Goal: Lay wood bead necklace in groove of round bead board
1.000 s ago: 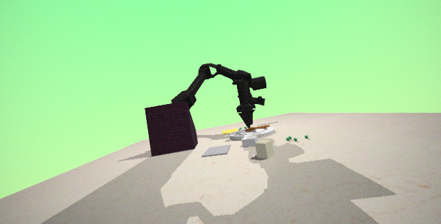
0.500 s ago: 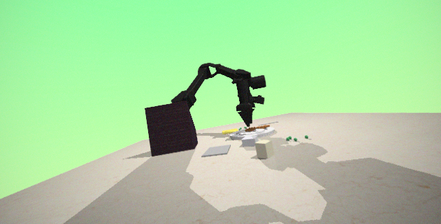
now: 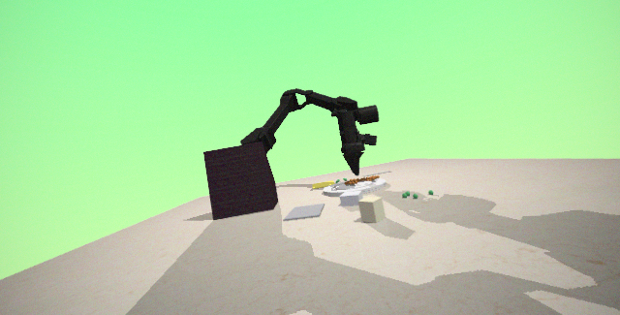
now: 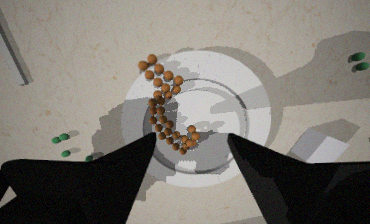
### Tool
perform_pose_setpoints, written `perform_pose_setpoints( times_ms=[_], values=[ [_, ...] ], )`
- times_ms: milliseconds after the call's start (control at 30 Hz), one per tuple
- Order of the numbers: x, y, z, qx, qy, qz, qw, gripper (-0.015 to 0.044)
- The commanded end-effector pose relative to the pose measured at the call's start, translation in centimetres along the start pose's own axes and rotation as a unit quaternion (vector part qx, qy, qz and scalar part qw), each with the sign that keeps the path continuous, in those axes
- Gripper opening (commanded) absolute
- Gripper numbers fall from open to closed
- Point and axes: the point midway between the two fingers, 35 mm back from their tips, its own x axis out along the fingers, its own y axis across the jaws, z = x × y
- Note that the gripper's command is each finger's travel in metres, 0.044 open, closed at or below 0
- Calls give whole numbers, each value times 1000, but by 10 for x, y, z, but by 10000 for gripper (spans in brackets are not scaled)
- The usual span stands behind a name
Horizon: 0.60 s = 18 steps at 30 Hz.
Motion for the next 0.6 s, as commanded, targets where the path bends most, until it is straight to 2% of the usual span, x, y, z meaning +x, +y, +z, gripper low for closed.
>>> perform_pose_setpoints(
  times_ms=[0,200,567],
  values=[
    [-6,19,28,-154,-4,-1,988,250],
    [-12,46,58,-361,-5,-1,933,250],
    [-12,47,59,-367,-5,-1,930,250]
  ],
)
